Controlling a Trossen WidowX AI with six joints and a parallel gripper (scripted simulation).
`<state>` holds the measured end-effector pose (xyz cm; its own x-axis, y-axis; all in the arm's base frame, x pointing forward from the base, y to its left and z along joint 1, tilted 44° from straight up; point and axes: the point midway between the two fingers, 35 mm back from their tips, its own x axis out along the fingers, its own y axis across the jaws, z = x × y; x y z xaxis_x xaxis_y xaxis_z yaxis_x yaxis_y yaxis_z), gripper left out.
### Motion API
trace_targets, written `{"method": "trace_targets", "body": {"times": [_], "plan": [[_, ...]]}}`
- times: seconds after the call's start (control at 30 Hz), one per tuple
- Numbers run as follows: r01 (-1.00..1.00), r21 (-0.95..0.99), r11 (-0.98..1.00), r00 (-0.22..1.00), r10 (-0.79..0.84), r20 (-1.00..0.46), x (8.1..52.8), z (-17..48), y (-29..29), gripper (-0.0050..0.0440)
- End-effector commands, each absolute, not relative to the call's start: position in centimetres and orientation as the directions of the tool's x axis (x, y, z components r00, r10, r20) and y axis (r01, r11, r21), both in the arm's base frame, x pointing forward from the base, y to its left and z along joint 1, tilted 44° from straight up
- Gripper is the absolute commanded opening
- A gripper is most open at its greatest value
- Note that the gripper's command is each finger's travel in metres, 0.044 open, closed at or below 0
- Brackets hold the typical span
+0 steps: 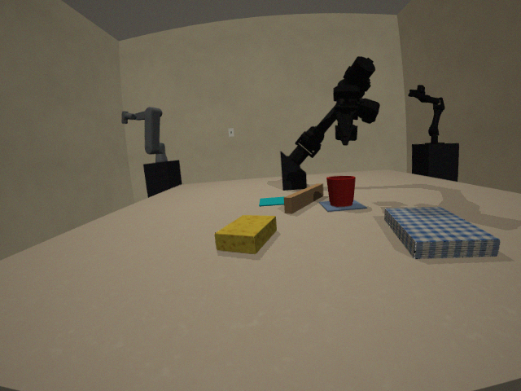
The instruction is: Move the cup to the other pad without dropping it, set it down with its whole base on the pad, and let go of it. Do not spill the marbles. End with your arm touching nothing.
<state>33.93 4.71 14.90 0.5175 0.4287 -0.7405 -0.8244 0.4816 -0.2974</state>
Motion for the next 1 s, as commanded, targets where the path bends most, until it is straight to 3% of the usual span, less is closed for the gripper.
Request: {"method": "trace_targets", "body": {"times": [0.0, 0.97], "plan": [[-0.873, -0.267, 0.409, 0.45, 0.462, -0.764, 33.7, 14.0, 5.0, 0.0148], [-0.995, -0.098, -0.008, 0.07, 0.644, -0.762, 31.4, 10.6, 6.7, 0.0148]]}}
